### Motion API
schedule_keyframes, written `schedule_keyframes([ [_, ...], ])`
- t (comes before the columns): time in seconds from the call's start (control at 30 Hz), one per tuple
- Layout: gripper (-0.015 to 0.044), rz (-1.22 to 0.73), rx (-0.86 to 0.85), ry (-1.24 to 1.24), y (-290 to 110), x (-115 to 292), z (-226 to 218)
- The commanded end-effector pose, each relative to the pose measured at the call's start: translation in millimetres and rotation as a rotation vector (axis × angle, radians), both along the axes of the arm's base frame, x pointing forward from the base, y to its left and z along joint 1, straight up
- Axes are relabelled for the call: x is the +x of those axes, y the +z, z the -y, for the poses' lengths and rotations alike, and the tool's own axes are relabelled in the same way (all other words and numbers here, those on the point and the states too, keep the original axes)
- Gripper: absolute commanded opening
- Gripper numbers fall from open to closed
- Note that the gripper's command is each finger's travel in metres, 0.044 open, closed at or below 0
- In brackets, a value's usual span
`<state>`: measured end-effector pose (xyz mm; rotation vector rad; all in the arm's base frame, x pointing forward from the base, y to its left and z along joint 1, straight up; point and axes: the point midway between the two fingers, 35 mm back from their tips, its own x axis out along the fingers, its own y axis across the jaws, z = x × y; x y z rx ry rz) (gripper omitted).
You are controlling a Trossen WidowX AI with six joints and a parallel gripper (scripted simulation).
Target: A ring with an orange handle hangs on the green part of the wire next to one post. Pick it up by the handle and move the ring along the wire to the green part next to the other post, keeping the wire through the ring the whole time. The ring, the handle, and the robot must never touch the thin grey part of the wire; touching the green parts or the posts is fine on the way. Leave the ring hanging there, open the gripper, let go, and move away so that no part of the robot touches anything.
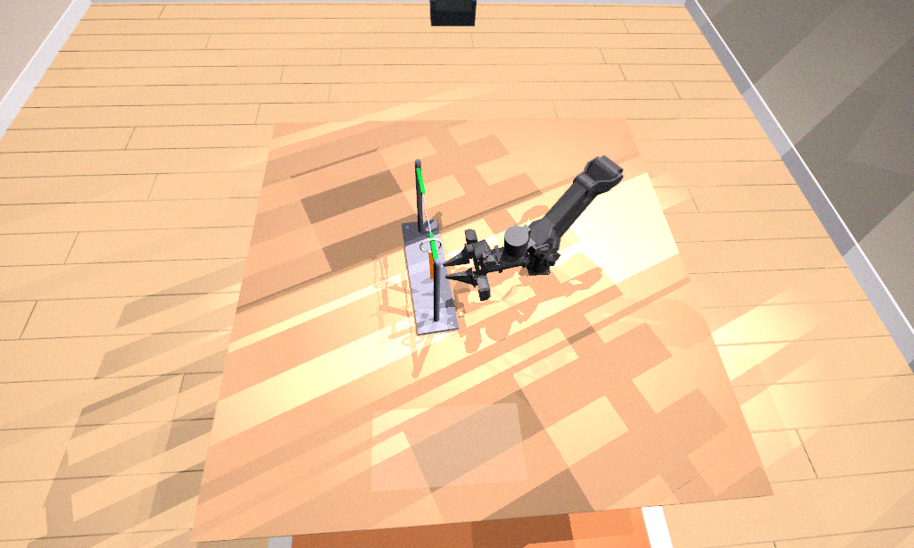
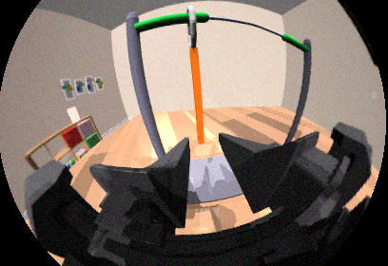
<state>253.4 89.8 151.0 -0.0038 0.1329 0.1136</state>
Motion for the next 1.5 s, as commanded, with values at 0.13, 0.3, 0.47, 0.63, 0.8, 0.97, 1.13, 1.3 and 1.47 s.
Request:
schedule_keyframes([
  [0.13,0.016,-0.005,0.002,-0.004,-2,0,1],
  [0.3,0.016,-0.005,0.002,-0.004,-2,0,1],
  [0.47,0.0213,-0.001,0.0,0.0,1,-4,0],
  [0.63,0.0344,-0.005,0.0,0.0,6,-28,1],
  [0.8,0.044,-0.004,-0.001,0.0,6,-49,7],
  [0.97,0.044,-0.004,-0.001,0.0,6,-50,7],
  [1.13,0.044,-0.004,-0.001,0.0,6,-50,7],
  [1.3,0.044,-0.004,-0.001,0.0,6,-50,7],
  [1.47,0.044,-0.004,-0.001,0.0,6,-50,7],
])
